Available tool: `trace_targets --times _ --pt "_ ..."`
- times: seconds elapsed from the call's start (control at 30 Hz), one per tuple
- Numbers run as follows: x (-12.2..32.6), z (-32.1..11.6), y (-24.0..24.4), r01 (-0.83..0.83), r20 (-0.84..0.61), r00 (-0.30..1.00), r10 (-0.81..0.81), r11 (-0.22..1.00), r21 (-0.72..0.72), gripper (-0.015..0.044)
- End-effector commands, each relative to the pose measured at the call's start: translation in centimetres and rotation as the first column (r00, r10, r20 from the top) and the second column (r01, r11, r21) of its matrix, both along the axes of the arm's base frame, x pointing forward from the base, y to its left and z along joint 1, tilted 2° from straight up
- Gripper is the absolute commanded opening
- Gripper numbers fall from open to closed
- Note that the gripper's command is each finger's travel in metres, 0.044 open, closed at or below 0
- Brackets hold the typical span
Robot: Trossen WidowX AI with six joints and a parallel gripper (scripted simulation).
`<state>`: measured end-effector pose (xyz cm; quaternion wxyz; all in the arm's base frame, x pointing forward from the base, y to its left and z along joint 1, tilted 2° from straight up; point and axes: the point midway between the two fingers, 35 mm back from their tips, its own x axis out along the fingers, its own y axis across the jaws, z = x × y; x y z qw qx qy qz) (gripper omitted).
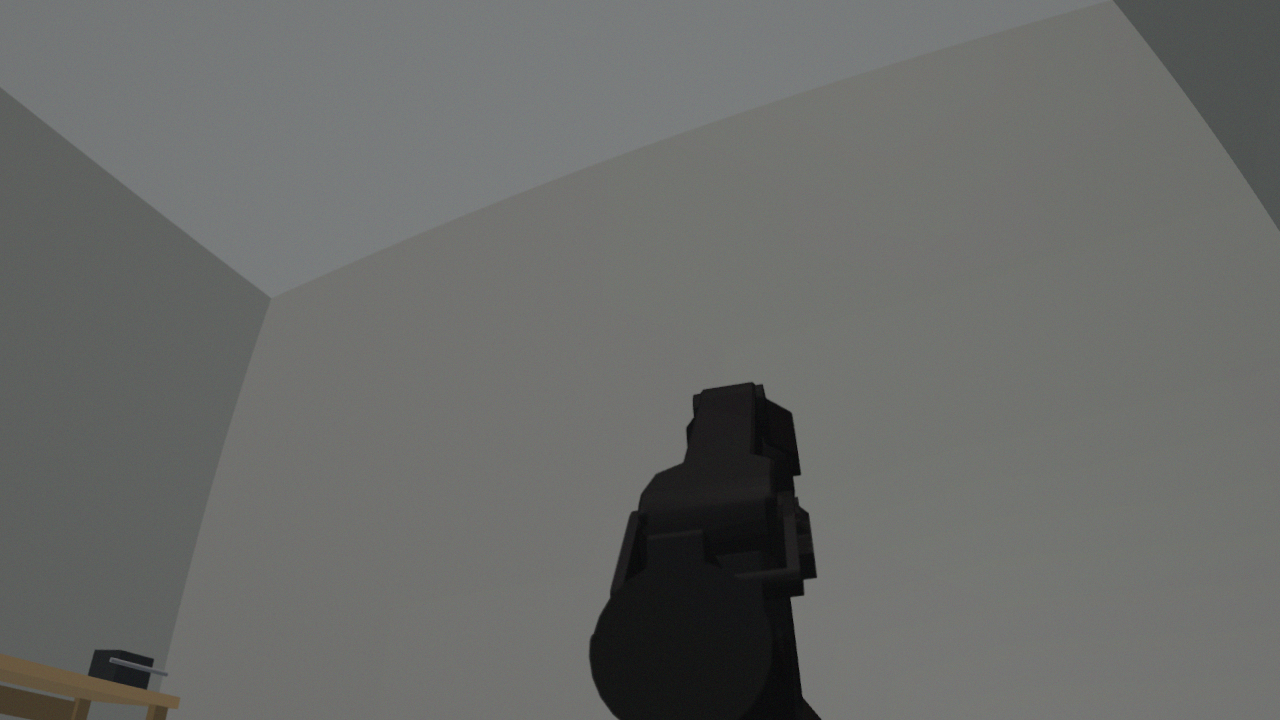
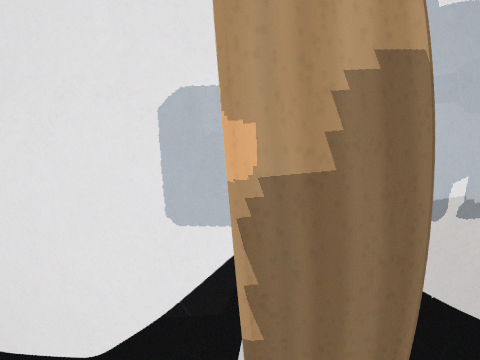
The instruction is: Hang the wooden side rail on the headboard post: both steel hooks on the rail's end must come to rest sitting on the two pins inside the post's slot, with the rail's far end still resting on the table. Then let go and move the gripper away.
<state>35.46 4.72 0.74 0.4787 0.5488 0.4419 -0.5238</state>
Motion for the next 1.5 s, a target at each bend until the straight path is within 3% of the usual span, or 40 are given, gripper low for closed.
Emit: trace_targets --times 0.0,1.47 --pt "0.21 0.29 0.16 0.007 0.012 1.000 -0.007 1.000 0.003 0.0000" --pt "0.34 0.36 0.65 0.007 0.012 1.000 -0.007 1.000 0.004 0.0000"
